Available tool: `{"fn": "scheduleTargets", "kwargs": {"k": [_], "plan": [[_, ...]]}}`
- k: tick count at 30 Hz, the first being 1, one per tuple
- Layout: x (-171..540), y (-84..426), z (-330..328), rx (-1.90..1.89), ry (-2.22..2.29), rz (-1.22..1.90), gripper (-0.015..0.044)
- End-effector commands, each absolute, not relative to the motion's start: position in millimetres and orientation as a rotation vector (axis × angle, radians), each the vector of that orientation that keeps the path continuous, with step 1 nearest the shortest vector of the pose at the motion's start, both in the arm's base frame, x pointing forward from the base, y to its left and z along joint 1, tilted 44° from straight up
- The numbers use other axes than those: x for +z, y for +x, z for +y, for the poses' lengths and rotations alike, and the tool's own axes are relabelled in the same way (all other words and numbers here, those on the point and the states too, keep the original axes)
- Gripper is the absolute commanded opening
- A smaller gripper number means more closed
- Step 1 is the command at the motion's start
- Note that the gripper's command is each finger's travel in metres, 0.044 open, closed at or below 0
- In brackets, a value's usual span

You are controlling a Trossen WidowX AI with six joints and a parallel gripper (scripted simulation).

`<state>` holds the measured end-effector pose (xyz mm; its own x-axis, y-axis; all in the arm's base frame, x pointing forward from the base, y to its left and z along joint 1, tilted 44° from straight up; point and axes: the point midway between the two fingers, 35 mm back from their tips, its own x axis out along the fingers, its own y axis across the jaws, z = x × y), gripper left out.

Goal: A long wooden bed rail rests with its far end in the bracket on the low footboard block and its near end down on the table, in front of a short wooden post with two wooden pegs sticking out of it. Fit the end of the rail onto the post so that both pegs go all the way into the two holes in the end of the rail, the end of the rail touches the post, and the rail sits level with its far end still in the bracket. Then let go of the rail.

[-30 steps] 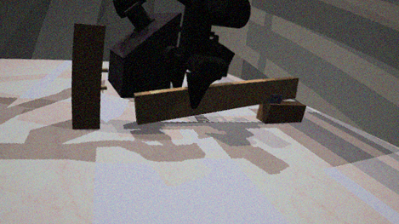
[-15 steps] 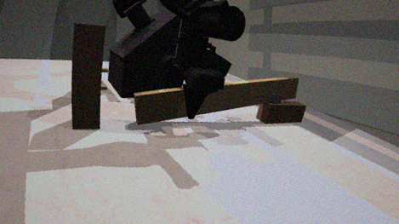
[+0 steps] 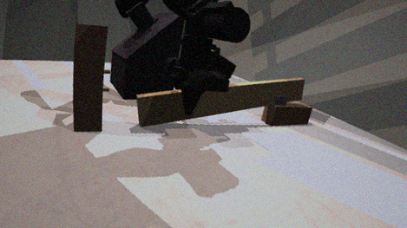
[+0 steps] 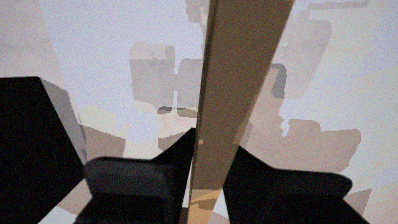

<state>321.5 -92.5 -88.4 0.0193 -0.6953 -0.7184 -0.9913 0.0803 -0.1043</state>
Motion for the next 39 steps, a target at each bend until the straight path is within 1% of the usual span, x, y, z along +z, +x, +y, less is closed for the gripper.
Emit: {"fn": "scheduleTargets", "kwargs": {"k": [1, 5, 6, 39], "plan": [[-88.3, 321.6, -92.9, 0.605, -1.680, 1.738, 0.0053], [-88.3, 321.6, -92.9, 0.605, -1.680, 1.738, 0.0026], [-88.3, 321.6, -92.9, 0.605, -1.680, 1.738, 0.0000], [-80.6, 323.3, -85.0, 0.605, -1.680, 1.738, 0.0000]]}}
